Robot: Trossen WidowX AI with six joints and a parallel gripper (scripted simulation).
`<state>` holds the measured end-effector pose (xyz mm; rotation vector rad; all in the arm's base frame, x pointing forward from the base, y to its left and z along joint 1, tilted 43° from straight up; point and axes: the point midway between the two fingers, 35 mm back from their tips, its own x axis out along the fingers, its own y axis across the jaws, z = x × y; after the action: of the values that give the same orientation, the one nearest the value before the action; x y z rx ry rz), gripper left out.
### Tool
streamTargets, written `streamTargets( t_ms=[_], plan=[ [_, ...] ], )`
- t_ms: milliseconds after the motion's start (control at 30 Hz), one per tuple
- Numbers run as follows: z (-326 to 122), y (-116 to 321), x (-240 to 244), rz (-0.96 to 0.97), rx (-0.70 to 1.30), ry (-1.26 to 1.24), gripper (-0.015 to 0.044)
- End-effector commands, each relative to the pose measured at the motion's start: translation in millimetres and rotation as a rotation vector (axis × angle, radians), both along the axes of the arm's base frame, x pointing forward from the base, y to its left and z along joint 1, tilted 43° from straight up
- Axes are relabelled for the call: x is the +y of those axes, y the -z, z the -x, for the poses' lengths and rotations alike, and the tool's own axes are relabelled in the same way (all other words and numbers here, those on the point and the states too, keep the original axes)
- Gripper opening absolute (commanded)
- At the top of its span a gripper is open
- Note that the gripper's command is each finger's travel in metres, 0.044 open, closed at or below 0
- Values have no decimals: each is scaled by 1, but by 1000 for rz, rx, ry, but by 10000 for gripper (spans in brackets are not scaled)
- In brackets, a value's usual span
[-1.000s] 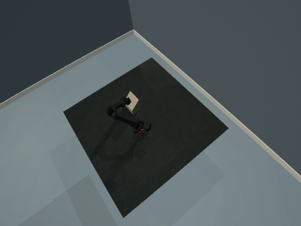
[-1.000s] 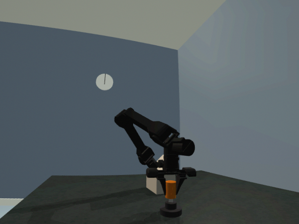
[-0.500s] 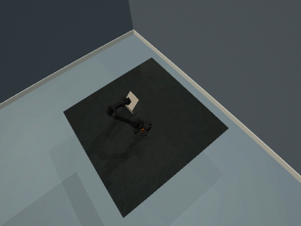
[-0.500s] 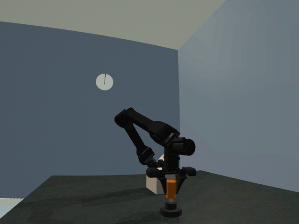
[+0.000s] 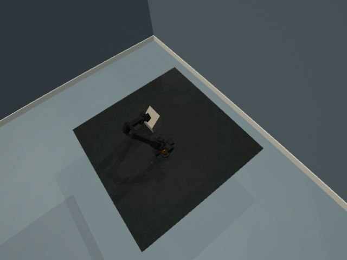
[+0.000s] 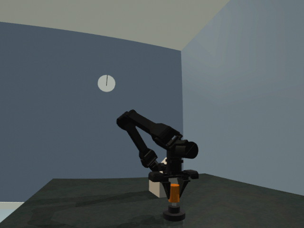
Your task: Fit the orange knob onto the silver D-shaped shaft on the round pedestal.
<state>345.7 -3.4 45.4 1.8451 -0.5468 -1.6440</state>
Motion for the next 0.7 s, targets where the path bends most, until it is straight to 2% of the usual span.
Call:
streamTargets(
  t_ms=[0, 433, 667],
  plan=[
    [-2, 0, 0, 3, 0, -9, 0],
    [1, -2, 4, -2, -18, 11, 0],
    [3, -1, 5, -56, -254, 275, 0]
  ],
)
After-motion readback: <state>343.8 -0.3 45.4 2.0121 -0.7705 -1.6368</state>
